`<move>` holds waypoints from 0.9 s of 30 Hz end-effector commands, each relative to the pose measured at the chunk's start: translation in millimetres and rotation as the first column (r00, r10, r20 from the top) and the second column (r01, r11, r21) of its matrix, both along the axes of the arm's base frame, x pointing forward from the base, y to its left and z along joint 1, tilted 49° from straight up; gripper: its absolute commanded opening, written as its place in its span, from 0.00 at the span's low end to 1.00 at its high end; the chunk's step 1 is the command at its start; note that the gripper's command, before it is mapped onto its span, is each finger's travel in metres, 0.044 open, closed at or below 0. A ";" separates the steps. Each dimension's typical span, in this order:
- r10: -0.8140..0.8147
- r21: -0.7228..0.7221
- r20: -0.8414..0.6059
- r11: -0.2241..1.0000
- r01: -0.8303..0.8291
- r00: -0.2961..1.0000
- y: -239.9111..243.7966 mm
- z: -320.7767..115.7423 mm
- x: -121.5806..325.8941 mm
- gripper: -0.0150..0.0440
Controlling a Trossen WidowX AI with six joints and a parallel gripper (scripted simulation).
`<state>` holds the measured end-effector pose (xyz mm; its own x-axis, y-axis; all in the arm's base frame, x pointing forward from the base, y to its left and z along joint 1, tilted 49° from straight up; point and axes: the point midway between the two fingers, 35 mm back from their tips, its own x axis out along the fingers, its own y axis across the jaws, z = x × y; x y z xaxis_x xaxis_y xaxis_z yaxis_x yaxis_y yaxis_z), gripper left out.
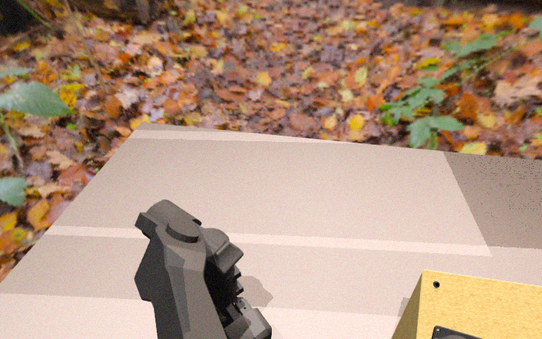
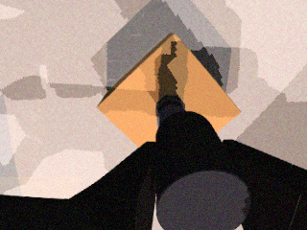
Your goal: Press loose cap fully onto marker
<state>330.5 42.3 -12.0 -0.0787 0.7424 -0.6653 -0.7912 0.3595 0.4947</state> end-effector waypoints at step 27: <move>-0.003 0.008 -0.011 1.000 0.003 1.000 21.5 -18.8 -6.0 0.25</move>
<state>326.5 62.9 -29.7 -0.0802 0.7451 -0.6621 -0.7876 0.3597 0.5003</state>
